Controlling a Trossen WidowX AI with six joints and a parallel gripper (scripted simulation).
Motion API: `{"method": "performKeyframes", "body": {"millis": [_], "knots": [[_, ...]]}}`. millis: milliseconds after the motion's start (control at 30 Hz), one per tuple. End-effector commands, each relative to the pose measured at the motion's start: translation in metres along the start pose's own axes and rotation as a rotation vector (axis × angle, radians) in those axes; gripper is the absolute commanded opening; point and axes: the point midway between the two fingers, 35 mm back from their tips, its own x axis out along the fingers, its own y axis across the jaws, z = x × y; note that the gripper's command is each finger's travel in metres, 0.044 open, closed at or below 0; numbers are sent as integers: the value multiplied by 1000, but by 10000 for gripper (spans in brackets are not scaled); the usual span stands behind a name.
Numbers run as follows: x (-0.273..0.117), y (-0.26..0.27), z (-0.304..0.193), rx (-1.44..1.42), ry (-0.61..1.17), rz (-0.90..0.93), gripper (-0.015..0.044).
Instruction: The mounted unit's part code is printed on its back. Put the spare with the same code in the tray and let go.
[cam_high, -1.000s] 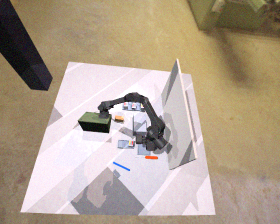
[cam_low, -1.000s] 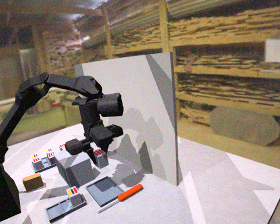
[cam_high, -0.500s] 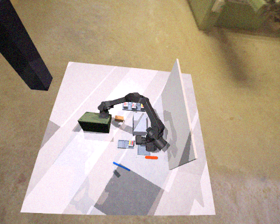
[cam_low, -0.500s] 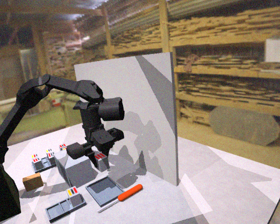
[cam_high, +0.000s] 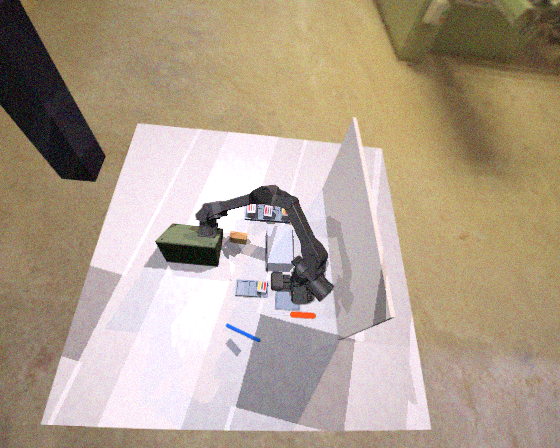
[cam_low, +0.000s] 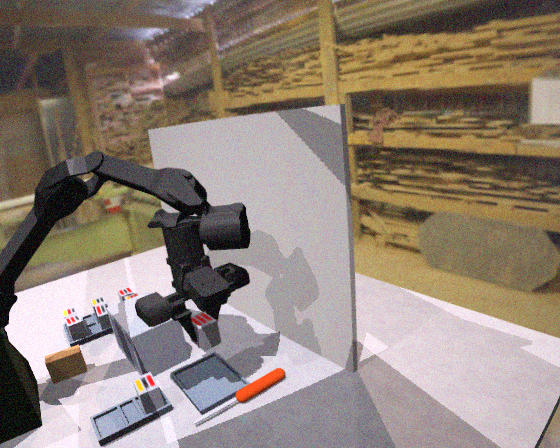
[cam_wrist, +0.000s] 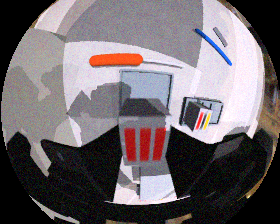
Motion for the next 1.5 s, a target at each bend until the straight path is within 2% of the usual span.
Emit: {"method": "performKeyframes", "body": {"millis": [0,1467], "knots": [[7,-1,0,9,9,-2,0],[46,-3,-3,9,12,-2,0]]}}
